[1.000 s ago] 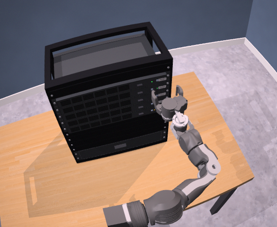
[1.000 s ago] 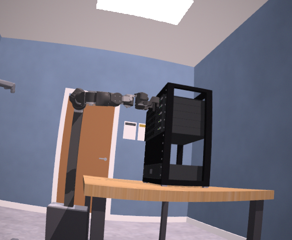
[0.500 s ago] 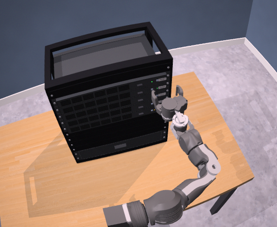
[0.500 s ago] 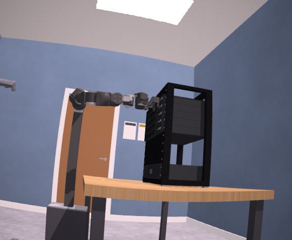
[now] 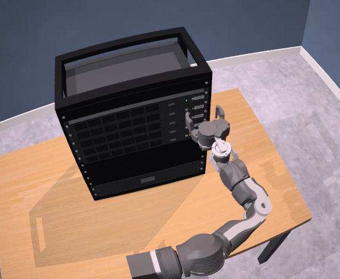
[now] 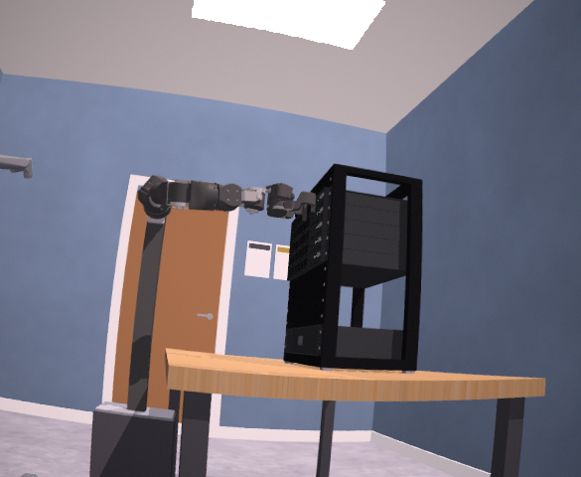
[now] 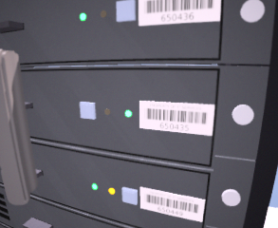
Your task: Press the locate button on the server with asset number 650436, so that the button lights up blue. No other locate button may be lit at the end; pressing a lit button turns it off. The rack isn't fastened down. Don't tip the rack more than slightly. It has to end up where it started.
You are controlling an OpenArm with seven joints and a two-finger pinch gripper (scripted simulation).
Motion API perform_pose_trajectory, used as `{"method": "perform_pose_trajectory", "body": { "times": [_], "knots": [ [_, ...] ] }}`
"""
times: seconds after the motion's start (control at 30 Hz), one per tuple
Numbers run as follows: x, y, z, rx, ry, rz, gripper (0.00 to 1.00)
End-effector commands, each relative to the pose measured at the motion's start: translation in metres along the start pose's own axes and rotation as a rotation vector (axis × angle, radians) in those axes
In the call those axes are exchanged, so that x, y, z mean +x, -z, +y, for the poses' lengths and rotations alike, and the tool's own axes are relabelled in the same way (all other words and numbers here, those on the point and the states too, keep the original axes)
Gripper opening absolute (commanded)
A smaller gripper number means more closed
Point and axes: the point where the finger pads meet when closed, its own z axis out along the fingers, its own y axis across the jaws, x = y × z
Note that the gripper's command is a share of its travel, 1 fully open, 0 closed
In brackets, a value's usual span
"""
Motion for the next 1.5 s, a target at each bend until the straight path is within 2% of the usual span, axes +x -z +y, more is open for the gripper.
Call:
{"method": "perform_pose_trajectory", "body": {
  "times": [0.0, 0.67, 1.07, 1.47],
  "knots": [
    [0.001, 0.002, 0.002, -0.006, -0.005, 0.002, 0.6],
    [0.0, 0.042, 0.001, -0.006, -0.005, 0.002, 0.6],
    [0.0, 0.048, 0.001, -0.006, -0.005, 0.002, 0.6],
    [0.0, 0.061, 0.001, -0.006, -0.005, 0.002, 0.6]
  ]
}}
